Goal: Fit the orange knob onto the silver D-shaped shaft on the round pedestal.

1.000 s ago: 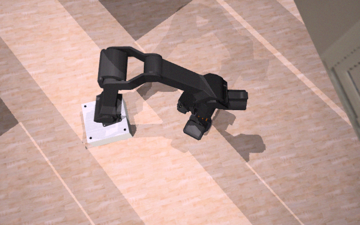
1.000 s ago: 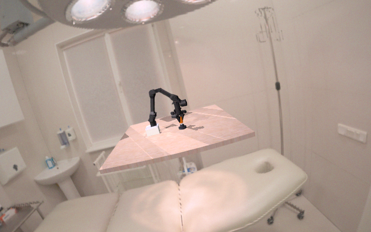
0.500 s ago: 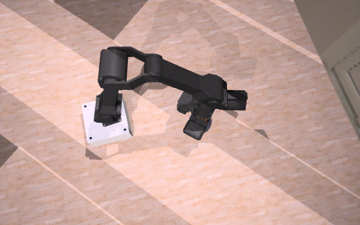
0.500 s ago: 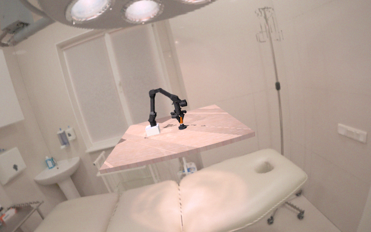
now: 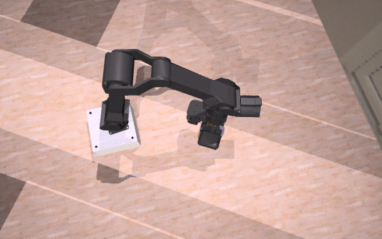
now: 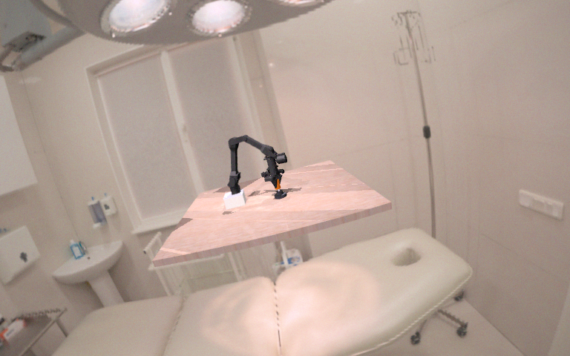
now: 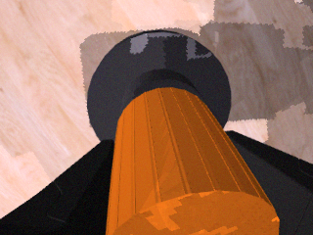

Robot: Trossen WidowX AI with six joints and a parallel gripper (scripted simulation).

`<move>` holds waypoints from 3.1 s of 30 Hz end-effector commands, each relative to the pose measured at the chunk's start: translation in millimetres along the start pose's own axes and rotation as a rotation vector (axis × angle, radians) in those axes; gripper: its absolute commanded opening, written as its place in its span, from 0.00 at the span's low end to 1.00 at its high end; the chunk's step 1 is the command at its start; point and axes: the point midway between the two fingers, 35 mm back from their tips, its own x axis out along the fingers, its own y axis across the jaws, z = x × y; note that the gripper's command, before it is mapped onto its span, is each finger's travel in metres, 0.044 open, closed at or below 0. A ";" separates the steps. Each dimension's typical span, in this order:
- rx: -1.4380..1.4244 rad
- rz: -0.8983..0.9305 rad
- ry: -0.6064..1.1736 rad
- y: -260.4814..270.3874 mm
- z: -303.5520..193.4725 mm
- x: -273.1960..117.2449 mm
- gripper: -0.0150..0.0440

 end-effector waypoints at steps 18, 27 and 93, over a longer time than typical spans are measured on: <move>-0.021 -0.003 0.008 -1.4 -4.9 2.5 0.25; -0.021 -0.003 0.008 -0.8 -3.0 2.6 0.25; 1.864 -0.010 0.002 -0.5 -1.0 -2.3 0.25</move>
